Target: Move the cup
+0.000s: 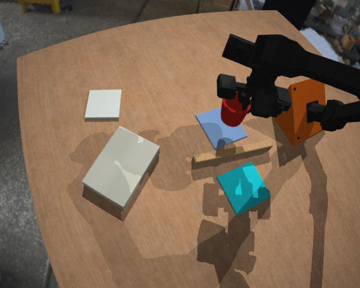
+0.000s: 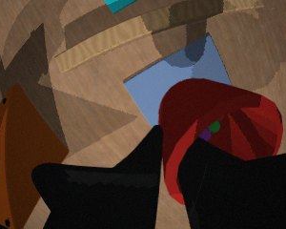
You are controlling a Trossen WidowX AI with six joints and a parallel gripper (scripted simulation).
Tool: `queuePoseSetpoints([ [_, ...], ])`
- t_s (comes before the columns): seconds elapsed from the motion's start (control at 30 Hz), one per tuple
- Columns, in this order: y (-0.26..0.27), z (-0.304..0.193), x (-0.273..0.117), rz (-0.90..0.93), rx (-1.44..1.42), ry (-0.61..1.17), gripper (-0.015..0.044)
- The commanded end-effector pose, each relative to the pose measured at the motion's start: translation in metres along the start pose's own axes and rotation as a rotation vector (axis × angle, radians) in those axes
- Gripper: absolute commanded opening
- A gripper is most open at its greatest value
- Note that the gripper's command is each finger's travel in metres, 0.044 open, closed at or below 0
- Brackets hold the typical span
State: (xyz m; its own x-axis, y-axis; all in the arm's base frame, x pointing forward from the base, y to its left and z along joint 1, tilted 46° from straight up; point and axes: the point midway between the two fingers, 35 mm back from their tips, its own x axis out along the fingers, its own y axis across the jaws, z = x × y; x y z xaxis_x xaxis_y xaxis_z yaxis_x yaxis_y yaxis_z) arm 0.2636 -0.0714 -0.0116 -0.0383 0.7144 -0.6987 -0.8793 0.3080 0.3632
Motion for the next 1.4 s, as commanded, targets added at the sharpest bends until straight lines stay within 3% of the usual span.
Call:
queuePoseSetpoints([
  [0.0, 0.003, 0.01, -0.002, -0.009, -0.003, -0.003, 0.0],
  [1.37, 0.041, 0.121, -0.003, -0.008, -0.005, -0.004, 0.0],
])
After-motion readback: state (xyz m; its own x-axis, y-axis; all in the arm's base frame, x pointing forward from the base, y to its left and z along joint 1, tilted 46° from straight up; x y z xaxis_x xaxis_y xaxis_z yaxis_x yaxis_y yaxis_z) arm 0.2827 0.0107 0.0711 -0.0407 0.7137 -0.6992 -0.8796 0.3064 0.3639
